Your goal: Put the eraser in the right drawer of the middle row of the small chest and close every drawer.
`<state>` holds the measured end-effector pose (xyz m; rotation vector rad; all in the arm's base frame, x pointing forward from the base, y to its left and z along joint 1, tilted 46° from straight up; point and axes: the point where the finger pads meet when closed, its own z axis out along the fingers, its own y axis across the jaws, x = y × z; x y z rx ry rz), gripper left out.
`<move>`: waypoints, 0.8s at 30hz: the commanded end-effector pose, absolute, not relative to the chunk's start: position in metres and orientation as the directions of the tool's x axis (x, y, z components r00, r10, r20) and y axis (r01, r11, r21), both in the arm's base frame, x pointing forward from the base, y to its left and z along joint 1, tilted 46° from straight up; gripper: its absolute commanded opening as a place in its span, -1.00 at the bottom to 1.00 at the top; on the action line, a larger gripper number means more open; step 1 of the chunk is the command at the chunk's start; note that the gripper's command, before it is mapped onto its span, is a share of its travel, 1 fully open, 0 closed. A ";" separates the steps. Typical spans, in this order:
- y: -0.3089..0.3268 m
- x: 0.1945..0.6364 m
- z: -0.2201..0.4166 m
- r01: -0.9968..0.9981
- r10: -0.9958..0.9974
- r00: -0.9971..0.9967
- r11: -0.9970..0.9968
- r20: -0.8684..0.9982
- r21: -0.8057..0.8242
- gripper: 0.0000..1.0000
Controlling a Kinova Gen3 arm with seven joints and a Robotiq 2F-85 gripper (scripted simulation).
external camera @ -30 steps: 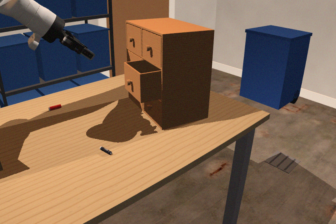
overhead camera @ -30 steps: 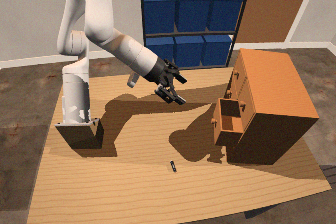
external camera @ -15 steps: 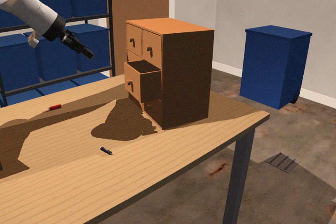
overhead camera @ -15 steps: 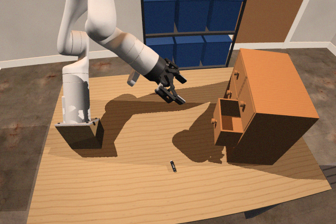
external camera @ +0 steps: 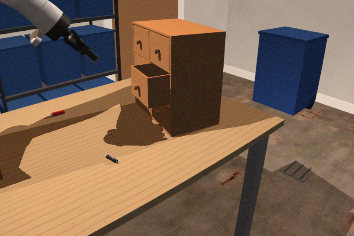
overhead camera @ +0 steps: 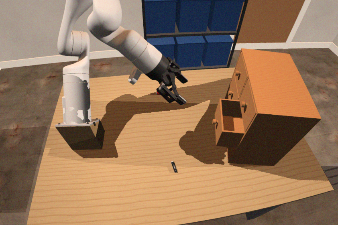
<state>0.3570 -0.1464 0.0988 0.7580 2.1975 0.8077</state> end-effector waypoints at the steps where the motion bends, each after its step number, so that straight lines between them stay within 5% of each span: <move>1: -0.150 0.359 0.101 0.278 0.688 -0.613 0.647 -0.388 0.710 1.00; 24: -0.154 0.358 0.105 0.278 0.648 -0.691 0.648 -0.320 0.709 1.00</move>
